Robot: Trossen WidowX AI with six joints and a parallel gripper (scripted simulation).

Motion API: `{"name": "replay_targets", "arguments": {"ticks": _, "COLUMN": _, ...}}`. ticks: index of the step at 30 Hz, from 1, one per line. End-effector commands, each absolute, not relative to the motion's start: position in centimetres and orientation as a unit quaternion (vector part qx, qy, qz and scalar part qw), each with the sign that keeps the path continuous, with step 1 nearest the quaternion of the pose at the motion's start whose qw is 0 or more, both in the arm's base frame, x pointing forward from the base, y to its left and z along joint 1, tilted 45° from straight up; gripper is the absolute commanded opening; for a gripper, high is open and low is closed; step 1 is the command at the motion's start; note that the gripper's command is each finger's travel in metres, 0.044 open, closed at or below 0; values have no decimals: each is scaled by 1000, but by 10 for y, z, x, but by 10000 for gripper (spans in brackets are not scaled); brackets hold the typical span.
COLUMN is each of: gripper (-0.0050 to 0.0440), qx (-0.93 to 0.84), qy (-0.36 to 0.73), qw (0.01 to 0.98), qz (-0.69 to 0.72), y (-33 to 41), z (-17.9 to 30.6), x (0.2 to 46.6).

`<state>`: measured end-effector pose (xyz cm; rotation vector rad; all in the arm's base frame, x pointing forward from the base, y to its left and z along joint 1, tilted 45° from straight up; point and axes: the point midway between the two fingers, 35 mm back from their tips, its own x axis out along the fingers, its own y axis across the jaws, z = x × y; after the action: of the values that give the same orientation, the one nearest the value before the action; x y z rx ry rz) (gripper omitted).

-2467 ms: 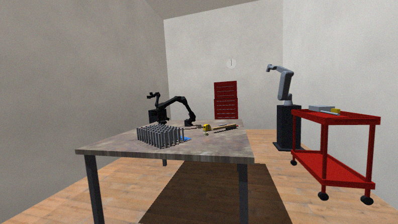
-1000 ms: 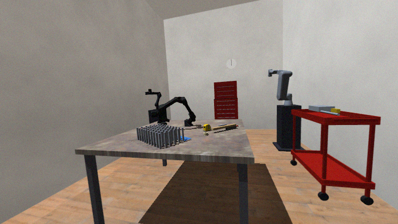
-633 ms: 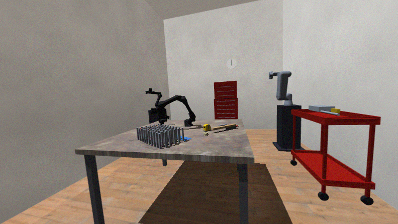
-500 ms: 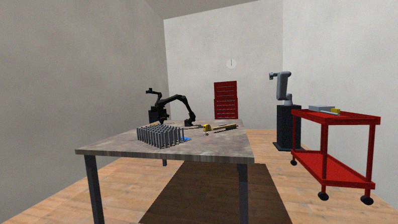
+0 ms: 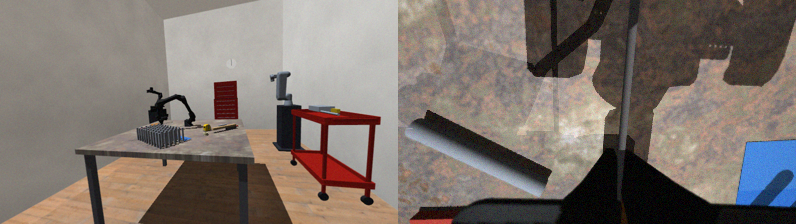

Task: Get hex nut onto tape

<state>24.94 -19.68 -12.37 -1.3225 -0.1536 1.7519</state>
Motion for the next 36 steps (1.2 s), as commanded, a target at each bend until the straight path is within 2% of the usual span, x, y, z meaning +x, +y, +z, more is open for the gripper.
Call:
{"name": "replay_targets", "arguments": {"ticks": 1, "gripper": -50, "qx": -570, "qy": -87, "qw": 424, "qz": 698, "y": -211, "z": -122, "x": 251}}
{"name": "replay_targets", "arguments": {"ticks": 26, "gripper": -50, "qx": -682, "qy": -320, "qw": 203, "qz": 625, "y": -230, "z": -145, "x": 215}}
{"name": "replay_targets", "arguments": {"ticks": 36, "gripper": -50, "qx": -687, "qy": -333, "qw": 190, "qz": 617, "y": -229, "z": -144, "x": 213}}
